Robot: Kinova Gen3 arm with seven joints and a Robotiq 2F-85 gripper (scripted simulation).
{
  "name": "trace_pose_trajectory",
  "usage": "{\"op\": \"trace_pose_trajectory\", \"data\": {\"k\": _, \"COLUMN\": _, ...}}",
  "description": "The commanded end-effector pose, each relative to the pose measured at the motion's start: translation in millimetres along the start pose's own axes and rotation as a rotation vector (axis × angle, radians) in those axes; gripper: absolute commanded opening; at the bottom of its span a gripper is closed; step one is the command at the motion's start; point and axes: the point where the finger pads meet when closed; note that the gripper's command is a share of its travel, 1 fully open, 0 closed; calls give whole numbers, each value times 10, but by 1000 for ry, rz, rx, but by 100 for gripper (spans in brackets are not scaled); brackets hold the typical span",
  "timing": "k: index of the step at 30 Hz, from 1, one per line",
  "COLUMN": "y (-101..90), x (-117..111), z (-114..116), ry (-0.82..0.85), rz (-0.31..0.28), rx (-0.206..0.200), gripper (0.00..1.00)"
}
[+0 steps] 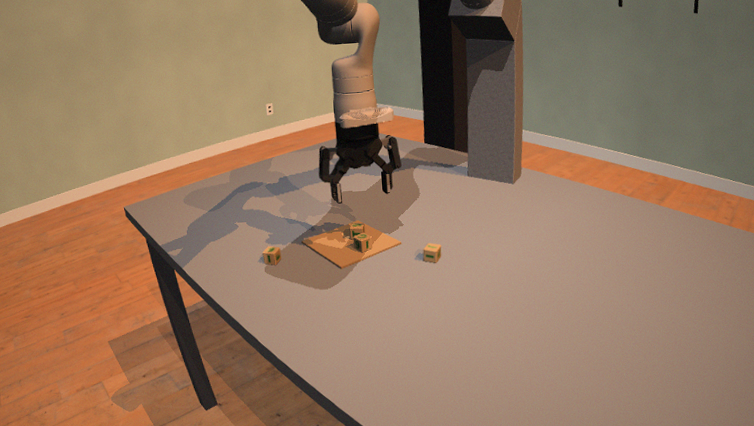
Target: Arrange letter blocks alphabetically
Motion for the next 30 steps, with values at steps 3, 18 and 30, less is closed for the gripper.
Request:
{"op": "trace_pose_trajectory", "data": {"k": 3, "y": -7, "x": 285, "z": 4, "ry": 217, "rz": -25, "rx": 10, "gripper": 100}}
{"op": "trace_pose_trajectory", "data": {"k": 18, "y": -5, "x": 428, "z": -11, "ry": 478, "rz": -19, "rx": 20, "gripper": 62}}
{"op": "trace_pose_trajectory", "data": {"k": 30, "y": -5, "x": 428, "z": -11, "ry": 478, "rz": -19, "rx": 20, "gripper": 62}}
Point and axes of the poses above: the point where the finger pads meet when closed, its own y axis out along the fingers, its own z axis across the jaws, x = y × z, and after that the axes turned 4 degrees about -y, right-handed
